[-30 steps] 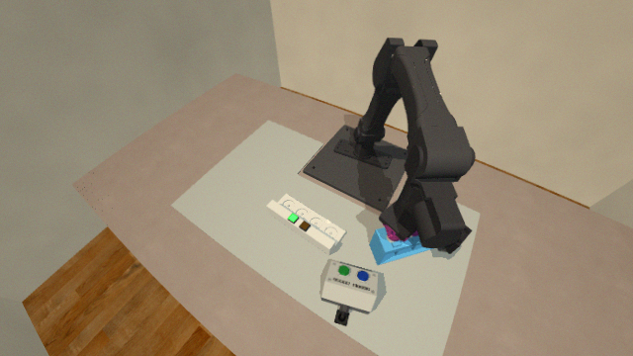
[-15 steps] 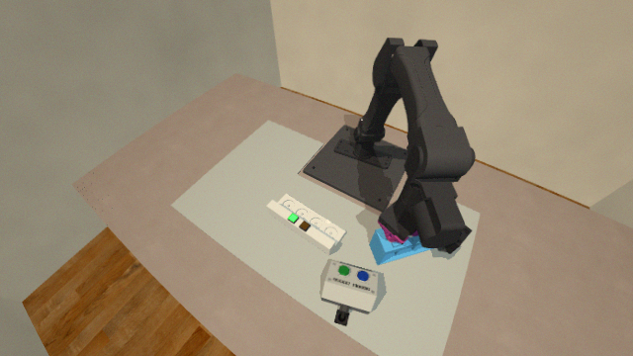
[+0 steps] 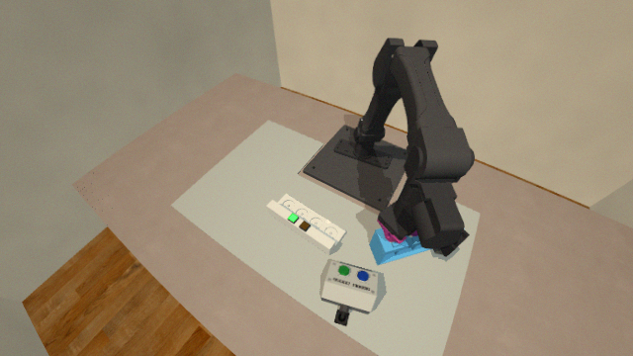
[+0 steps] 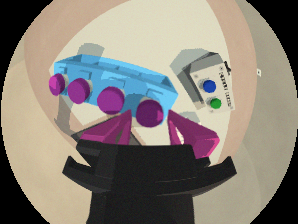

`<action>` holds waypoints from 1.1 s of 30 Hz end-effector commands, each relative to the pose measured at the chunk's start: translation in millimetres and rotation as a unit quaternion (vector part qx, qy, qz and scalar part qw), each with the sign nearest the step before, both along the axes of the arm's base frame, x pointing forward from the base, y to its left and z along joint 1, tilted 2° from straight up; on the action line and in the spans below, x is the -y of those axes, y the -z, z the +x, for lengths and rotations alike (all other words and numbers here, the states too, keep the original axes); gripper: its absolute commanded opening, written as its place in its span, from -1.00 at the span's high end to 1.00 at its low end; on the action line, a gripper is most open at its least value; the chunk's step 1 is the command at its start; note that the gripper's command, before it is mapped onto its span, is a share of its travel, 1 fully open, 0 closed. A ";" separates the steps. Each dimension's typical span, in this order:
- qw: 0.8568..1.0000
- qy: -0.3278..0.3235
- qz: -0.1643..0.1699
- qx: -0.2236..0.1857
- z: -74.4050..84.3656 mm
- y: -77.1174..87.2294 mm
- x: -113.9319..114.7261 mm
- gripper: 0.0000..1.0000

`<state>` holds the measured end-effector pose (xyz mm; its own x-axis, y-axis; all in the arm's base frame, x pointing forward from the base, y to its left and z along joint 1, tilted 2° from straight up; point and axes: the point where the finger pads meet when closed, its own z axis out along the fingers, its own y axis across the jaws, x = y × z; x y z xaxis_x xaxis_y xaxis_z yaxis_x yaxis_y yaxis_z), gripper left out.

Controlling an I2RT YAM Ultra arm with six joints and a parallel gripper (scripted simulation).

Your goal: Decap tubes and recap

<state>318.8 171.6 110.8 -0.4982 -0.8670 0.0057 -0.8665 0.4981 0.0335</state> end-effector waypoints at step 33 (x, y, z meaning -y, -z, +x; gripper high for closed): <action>0.990 0.139 -0.001 0.003 0.7 2.3 -0.8 1.00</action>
